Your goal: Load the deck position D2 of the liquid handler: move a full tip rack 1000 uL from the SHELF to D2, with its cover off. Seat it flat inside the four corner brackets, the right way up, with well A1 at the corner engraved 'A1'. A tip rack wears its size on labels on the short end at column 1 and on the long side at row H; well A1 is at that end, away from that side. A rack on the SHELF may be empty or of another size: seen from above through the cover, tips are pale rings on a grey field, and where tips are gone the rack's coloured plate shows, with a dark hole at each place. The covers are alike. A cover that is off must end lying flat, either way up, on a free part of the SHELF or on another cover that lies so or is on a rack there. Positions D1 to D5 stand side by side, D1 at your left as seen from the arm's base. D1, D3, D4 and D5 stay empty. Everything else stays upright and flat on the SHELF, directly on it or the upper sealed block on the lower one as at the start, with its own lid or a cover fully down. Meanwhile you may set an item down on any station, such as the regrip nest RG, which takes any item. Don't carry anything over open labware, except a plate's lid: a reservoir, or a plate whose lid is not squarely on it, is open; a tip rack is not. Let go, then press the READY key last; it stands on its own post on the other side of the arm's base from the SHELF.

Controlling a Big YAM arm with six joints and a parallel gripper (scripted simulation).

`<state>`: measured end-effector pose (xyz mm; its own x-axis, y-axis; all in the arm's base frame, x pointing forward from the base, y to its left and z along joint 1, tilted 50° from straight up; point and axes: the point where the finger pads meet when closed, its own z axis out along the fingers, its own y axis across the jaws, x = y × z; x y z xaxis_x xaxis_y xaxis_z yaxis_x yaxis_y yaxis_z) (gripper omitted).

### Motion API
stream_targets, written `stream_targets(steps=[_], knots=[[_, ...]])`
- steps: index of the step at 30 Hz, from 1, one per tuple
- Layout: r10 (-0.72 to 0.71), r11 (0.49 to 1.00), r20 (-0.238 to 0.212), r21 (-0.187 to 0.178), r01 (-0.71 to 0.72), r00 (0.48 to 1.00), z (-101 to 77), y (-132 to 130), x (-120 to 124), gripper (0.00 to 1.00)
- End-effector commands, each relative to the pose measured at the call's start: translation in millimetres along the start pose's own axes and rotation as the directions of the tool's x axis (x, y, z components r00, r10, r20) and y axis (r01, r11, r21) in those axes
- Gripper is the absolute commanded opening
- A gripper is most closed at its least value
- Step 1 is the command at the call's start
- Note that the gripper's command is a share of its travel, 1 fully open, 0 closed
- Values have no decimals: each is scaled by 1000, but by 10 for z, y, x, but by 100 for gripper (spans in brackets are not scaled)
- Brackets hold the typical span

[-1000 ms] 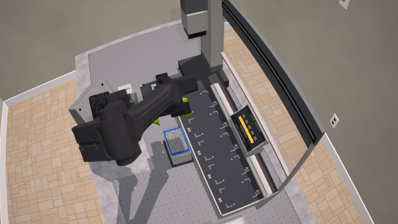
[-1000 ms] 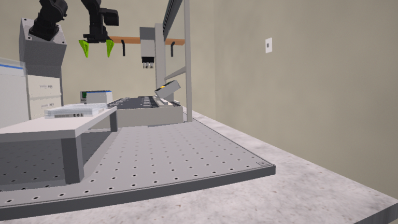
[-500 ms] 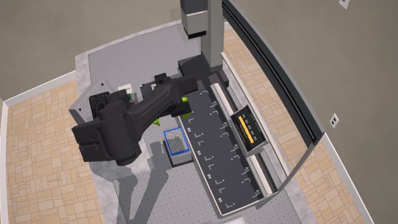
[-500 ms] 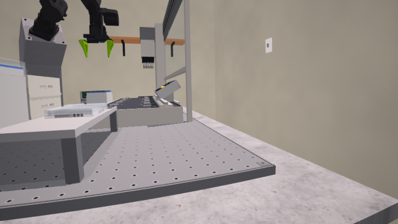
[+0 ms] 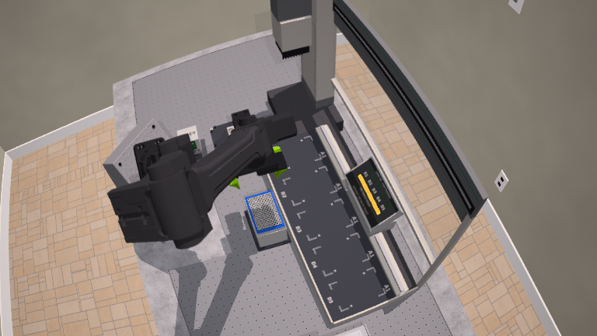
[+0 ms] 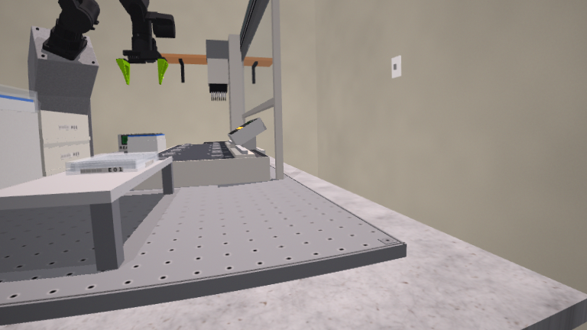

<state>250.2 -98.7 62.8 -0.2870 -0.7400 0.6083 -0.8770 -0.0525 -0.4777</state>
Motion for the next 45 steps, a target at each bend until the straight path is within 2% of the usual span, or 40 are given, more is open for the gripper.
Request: stream_targets(steps=[1, 39, 40, 45], knots=[[-16, 1000, 6, 0, 16, 1000, -7, 46, -21, 100], [-16, 1000, 6, 0, 16, 1000, -7, 46, -21, 100], [-10, 1000, 6, 7, 10, 1000, -18, -123, -16, 100], [-7, 1000, 7, 9, 7, 1000, -22, -142, -14, 100]])
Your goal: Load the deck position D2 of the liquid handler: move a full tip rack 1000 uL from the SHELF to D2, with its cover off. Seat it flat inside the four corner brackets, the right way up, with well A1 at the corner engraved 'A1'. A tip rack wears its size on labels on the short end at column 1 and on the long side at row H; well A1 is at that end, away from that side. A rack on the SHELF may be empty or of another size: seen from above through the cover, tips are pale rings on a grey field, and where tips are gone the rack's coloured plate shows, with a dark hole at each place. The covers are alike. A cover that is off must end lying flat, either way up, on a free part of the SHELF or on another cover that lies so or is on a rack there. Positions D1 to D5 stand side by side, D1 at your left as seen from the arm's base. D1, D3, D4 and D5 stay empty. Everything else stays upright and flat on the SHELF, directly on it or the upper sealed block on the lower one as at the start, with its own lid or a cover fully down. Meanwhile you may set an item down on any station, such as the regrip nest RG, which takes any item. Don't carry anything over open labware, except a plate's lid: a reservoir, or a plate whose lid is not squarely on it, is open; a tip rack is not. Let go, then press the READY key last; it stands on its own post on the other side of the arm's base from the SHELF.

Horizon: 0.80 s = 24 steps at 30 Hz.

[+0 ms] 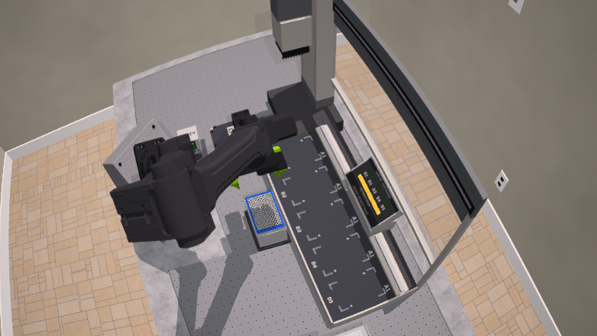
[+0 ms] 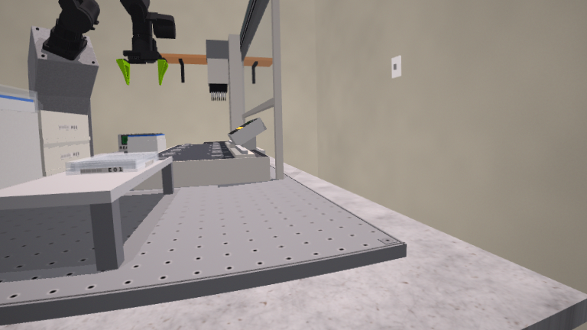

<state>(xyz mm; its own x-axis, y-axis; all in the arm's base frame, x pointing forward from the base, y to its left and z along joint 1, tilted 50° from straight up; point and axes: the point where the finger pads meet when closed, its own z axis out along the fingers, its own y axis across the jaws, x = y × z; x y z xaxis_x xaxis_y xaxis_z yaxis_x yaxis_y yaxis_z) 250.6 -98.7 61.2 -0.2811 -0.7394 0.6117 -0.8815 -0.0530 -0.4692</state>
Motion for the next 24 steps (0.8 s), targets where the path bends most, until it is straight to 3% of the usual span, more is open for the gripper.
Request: stream_targets(steps=[1, 11, 16, 24], knots=[[0, 1000, 7, 16, 0, 1000, -35, -146, -2, 100], [7, 1000, 5, 14, -7, 1000, -26, -93, 2, 100], [-6, 1000, 2, -4, 6, 1000, 105, -4, -3, 100], [-6, 1000, 2, -4, 6, 1000, 221, 1, -3, 100]])
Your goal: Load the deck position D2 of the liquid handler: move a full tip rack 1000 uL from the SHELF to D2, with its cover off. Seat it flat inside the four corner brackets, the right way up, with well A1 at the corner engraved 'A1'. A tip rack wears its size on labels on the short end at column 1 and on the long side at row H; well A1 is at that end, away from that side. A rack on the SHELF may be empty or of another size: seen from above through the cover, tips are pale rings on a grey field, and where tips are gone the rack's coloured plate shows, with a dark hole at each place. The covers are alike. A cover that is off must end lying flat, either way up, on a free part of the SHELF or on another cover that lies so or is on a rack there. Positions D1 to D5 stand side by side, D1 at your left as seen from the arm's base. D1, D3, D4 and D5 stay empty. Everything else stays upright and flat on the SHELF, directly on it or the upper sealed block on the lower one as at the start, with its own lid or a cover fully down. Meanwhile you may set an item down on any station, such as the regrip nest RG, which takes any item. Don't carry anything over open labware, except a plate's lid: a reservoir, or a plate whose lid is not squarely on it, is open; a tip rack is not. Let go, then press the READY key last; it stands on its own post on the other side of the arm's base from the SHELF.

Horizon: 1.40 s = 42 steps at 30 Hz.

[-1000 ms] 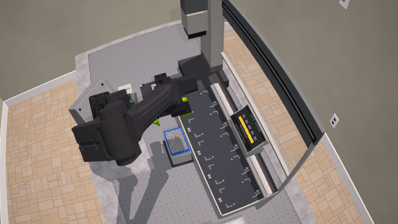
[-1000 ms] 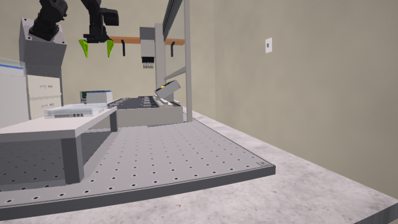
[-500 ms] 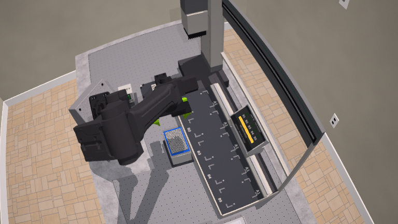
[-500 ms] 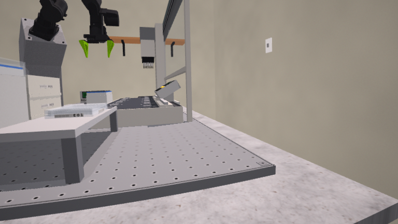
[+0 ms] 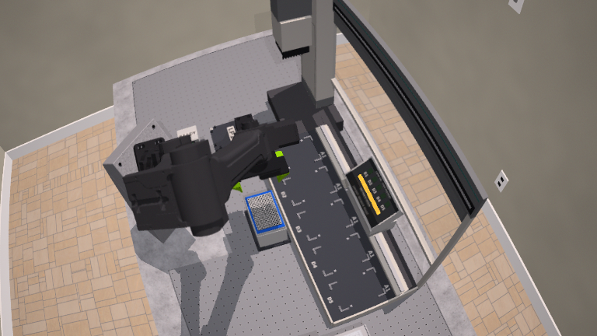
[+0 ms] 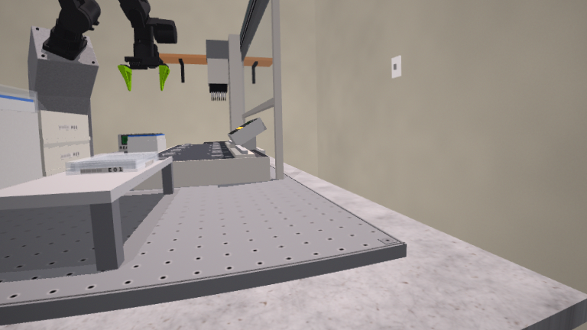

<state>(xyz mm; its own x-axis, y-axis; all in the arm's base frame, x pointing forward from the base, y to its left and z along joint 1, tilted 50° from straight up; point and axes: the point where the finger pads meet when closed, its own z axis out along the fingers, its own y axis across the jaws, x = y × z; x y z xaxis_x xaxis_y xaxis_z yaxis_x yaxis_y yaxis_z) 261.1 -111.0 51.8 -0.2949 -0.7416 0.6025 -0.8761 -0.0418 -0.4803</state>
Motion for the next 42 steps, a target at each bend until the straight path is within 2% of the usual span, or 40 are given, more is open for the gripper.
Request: stream_targets(steps=[1, 42], knots=[[-23, 1000, 0, -6, 23, 1000, 39, 43, -6, 100], [-20, 1000, -2, -1, 20, 1000, 655, 18, 5, 100]])
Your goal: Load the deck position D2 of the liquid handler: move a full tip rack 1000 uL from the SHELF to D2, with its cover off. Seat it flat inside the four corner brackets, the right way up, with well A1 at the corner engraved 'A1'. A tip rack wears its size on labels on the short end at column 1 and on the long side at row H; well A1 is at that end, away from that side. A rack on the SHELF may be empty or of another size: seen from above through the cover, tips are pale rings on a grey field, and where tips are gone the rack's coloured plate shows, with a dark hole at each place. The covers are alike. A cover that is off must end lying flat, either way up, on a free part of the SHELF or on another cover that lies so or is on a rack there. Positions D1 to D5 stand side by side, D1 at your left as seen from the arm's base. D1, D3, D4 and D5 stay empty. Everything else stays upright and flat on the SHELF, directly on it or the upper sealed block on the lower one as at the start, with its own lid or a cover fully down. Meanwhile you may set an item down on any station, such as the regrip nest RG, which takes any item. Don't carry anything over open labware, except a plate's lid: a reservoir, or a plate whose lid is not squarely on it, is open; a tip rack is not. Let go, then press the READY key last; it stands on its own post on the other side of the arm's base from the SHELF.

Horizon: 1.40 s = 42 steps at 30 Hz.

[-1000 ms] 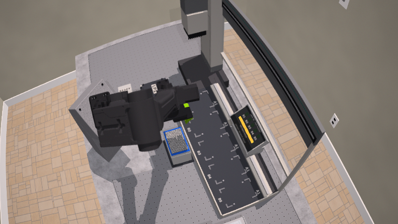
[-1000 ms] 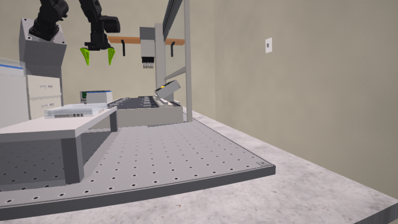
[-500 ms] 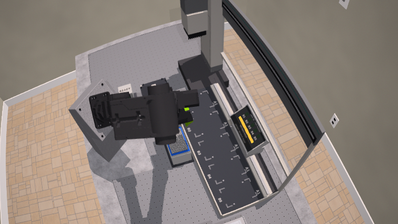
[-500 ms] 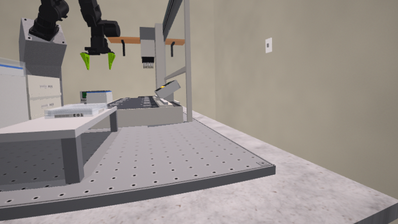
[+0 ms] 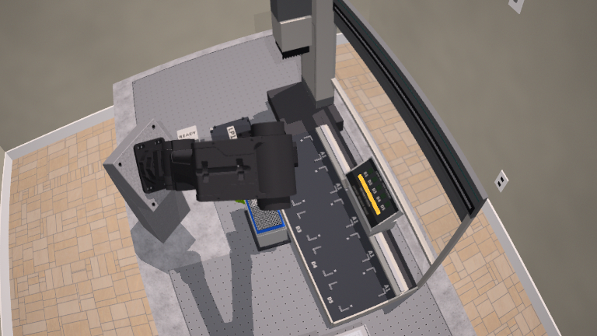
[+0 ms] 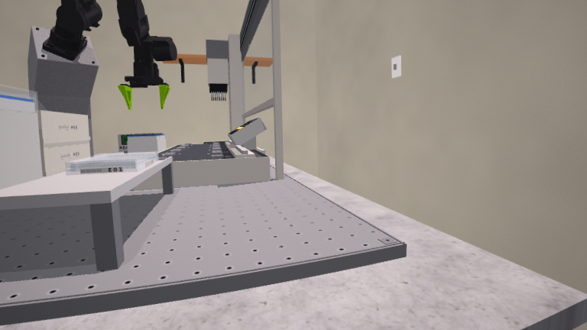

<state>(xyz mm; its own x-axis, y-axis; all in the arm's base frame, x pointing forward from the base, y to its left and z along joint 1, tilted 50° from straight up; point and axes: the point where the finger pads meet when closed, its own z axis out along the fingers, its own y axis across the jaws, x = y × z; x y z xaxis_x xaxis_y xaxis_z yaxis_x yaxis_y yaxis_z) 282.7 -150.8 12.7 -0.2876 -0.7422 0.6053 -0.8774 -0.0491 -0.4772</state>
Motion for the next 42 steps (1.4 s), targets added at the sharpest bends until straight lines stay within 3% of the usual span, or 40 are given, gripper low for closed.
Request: stream_targets(steps=[1, 42], knots=[[-11, 1000, -3, -2, 11, 1000, 75, -8, 12, 100], [-13, 1000, -3, -4, 13, 1000, 692, 18, 14, 100]])
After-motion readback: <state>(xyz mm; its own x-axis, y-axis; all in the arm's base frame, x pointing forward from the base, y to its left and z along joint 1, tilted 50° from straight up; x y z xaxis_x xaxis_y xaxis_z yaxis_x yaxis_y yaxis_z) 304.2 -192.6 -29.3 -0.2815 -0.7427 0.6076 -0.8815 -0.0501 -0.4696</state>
